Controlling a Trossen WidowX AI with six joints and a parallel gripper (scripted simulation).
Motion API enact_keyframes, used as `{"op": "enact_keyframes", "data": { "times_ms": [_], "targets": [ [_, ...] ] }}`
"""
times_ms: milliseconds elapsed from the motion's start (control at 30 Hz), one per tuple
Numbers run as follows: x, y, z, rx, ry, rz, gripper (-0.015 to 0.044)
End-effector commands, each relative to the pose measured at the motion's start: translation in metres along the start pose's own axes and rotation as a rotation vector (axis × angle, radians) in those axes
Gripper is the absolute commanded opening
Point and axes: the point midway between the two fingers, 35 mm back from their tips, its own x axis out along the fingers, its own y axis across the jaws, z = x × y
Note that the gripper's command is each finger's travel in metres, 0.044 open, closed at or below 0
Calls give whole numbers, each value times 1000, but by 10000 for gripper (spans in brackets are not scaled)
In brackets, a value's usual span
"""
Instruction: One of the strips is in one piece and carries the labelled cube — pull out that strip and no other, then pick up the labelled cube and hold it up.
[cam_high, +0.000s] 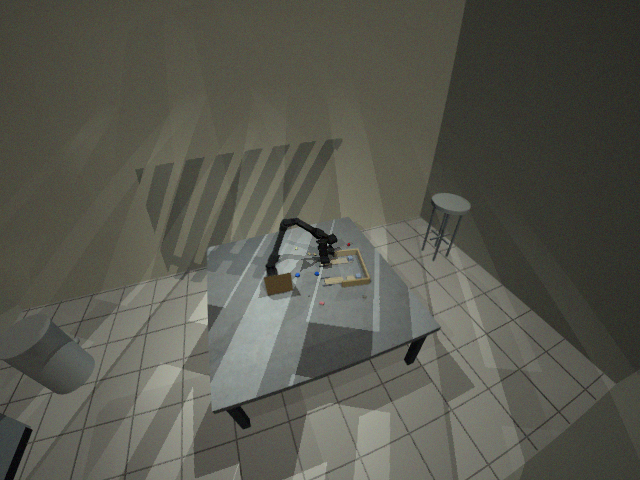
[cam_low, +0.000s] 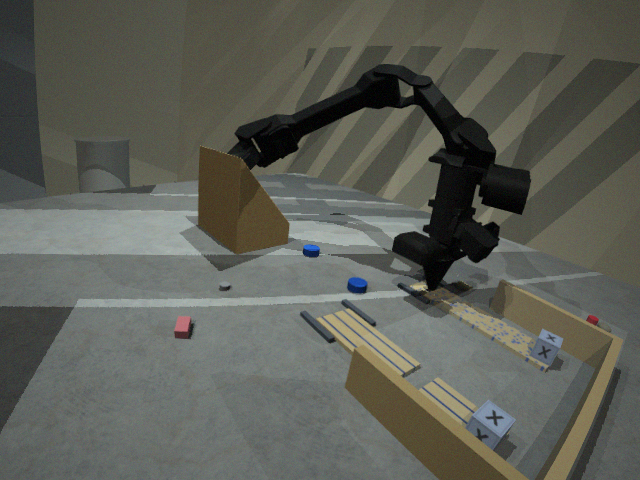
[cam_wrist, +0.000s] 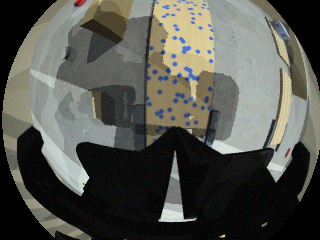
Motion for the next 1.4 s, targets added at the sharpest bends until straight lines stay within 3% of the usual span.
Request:
{"op": "enact_keyframes", "data": {
  "times_ms": [0,1367],
  "targets": [
    [6,-1,-12,9,20,-7,0],
    [7,-2,-73,11,22,-6,0]
  ]
}}
